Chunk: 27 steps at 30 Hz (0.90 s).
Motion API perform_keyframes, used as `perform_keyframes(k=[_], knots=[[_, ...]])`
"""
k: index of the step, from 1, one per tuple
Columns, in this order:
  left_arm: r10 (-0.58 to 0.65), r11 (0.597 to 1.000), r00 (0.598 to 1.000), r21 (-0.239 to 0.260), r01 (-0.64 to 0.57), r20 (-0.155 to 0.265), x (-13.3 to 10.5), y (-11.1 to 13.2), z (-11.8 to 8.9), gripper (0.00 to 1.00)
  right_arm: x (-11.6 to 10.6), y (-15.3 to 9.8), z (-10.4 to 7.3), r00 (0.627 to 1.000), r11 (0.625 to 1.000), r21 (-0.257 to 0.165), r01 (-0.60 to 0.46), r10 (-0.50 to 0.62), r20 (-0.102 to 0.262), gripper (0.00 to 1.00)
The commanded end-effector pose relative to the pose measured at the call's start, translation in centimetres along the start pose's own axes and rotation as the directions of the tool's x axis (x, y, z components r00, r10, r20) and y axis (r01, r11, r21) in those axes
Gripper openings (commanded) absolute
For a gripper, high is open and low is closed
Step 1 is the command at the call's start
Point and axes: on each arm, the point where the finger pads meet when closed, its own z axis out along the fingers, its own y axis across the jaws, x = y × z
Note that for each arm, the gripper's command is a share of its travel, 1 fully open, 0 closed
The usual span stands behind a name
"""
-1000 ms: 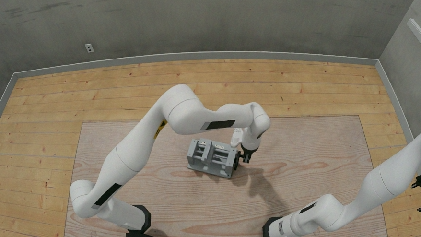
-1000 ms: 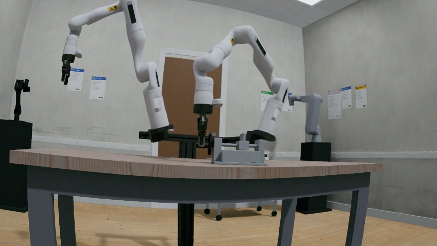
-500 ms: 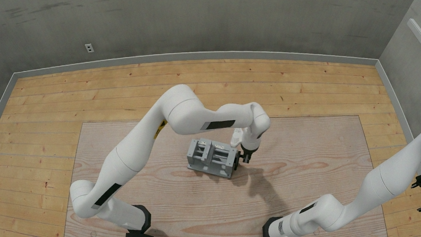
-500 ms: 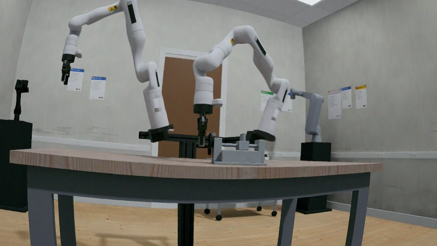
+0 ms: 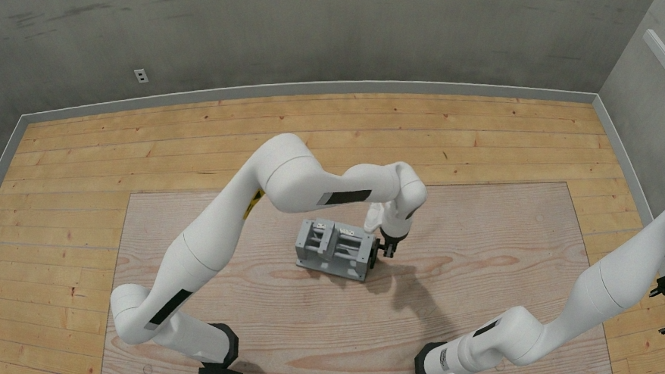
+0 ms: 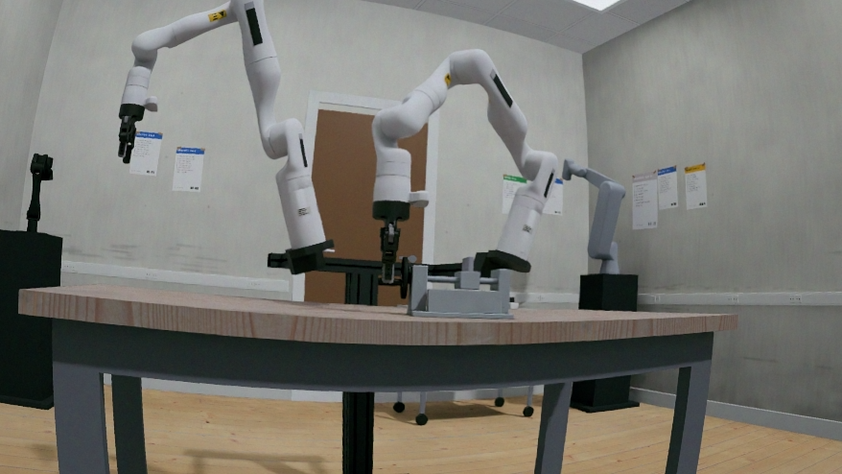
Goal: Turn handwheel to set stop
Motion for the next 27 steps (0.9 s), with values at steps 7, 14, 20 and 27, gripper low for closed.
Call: perform_keyframes(k=[7,14,20,27], knots=[[0.005,1.000,1.000,-0.001,-0.005,0.000,0.02,-0.22,0.43,0.160,0.07,-0.14,-0.07,1.000,1.000,0.004,0.013,-0.012,-0.005,1.000],[0.005,1.000,1.000,-0.001,-0.005,0.001,0.01,-0.30,0.58,0.160,0.07,-0.14,-0.07,1.000,1.000,0.004,0.013,-0.012,-0.005,1.000],[0.005,1.000,1.000,-0.001,-0.005,0.001,0.00,-0.44,0.80,0.160,0.07,-0.14,-0.07,1.000,1.000,0.004,0.013,-0.012,-0.005,1.000],[0.005,1.000,1.000,0.001,-0.005,-0.001,0.08,-0.65,0.94,0.160,0.07,-0.14,-0.07,1.000,1.000,0.004,0.013,-0.012,-0.005,1.000]])
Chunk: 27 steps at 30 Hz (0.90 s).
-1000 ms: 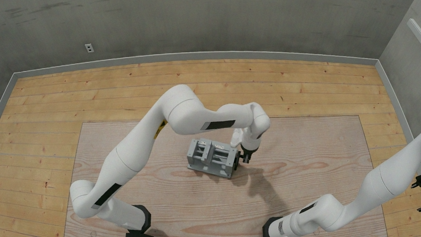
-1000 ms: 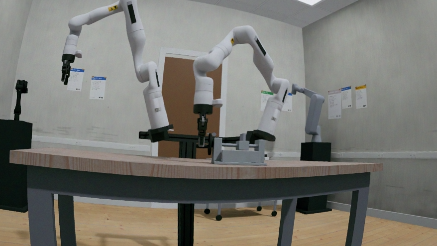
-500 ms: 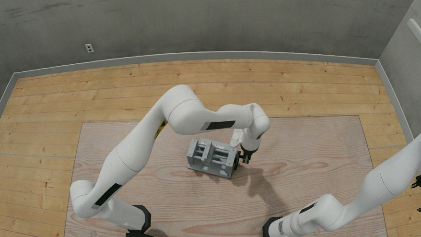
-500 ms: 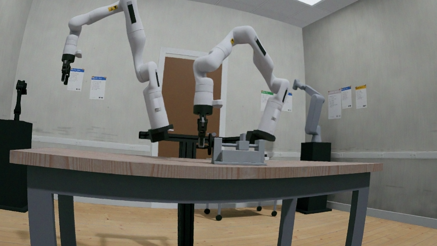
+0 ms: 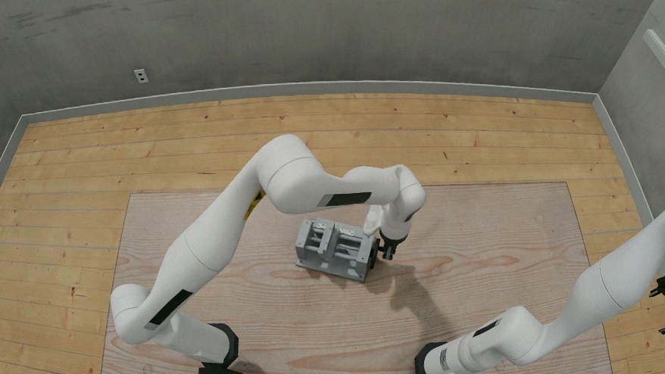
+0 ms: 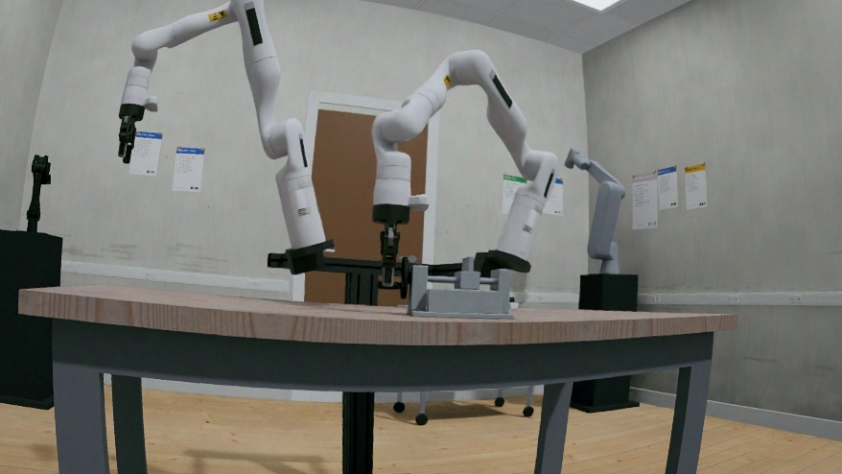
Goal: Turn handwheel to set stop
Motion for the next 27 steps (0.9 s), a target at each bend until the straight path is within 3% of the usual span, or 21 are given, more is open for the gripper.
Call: perform_keyframes(k=[1,27], knots=[[0.001,1.000,1.000,0.000,-0.001,-0.002,0.0,-0.3,0.3,0.160,0.1,-0.1,-0.1,1.000,1.000,0.004,0.013,-0.012,-0.005,1.000],[0.001,1.000,1.000,-0.002,-0.001,0.000,0.0,-1.8,1.0,0.160,0.1,-0.1,-0.1,1.000,1.000,0.004,0.013,-0.012,-0.005,1.000]])
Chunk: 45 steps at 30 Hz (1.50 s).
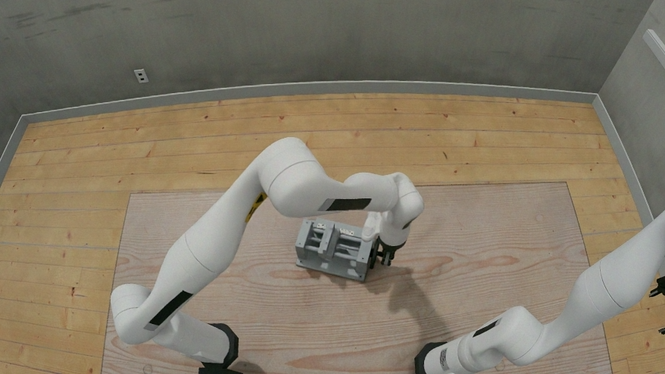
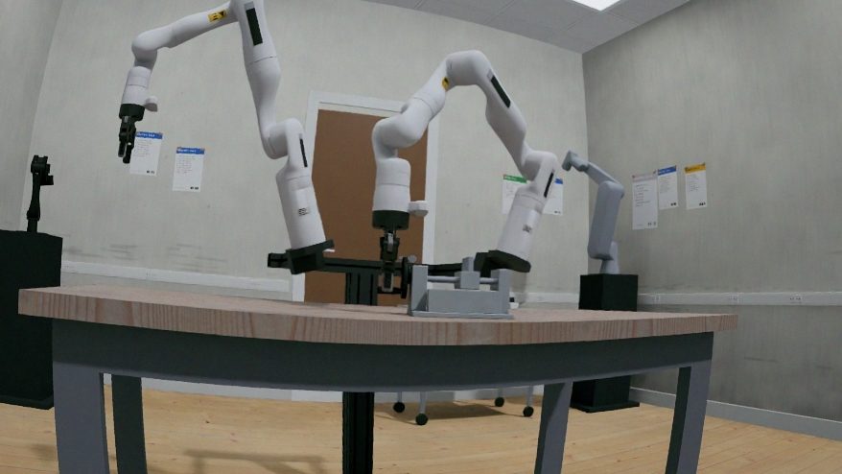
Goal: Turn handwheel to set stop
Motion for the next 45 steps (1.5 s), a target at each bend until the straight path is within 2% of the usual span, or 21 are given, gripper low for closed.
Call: perform_keyframes(k=[1,26,36,45], knots=[[-0.006,1.000,1.000,0.003,0.006,-0.001,0.0,-0.7,0.0,0.160,0.1,-0.1,-0.1,1.000,1.000,0.004,0.013,-0.012,-0.005,1.000],[-0.006,1.000,1.000,0.004,0.006,-0.002,0.0,-3.1,-0.6,0.160,0.1,-0.1,-0.1,1.000,1.000,0.004,0.013,-0.012,-0.005,1.000],[-0.006,1.000,1.000,0.008,0.006,-0.008,0.2,-4.3,-2.3,0.160,0.1,-0.1,-0.1,1.000,1.000,0.004,0.013,-0.012,-0.005,1.000],[-0.006,1.000,1.000,0.007,0.006,-0.007,0.1,-4.2,-4.0,0.160,0.1,-0.1,-0.1,1.000,1.000,0.004,0.013,-0.012,-0.005,1.000]])
